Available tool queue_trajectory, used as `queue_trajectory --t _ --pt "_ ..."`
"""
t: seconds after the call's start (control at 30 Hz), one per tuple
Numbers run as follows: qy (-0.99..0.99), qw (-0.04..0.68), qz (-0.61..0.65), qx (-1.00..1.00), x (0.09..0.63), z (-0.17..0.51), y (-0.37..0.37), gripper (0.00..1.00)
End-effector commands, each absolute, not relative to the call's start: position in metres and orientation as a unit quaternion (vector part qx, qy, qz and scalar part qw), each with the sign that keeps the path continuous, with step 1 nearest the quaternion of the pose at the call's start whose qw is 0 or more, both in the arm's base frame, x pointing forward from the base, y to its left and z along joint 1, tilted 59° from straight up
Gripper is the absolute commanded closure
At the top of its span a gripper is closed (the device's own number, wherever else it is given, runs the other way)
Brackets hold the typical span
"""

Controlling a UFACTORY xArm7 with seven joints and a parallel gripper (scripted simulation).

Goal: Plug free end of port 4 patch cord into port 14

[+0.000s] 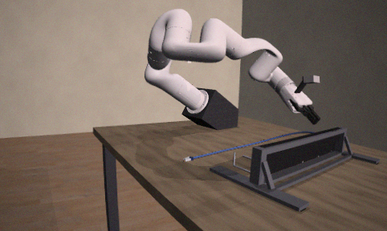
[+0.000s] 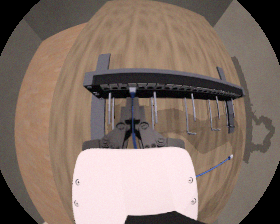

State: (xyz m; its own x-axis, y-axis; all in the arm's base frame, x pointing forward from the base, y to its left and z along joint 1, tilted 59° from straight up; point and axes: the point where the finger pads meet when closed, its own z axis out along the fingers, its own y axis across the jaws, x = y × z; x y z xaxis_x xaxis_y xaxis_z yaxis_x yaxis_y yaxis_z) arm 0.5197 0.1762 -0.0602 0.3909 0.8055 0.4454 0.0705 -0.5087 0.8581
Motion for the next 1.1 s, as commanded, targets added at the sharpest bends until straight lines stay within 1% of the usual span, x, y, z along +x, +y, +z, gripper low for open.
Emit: queue_trajectory --t 0.0,0.07,0.37,0.5,1.07 --pt "0.299 0.393 0.466 0.734 0.506 -0.056 0.184 1.0" --pt "0.299 0.393 0.466 0.734 0.5 -0.054 0.186 1.0" --pt "0.299 0.393 0.466 0.734 0.428 -0.034 0.209 1.0" --pt "0.299 0.393 0.466 0.734 0.409 -0.029 0.215 1.0" --pt "0.299 0.393 0.466 0.734 0.403 -0.017 0.212 1.0"
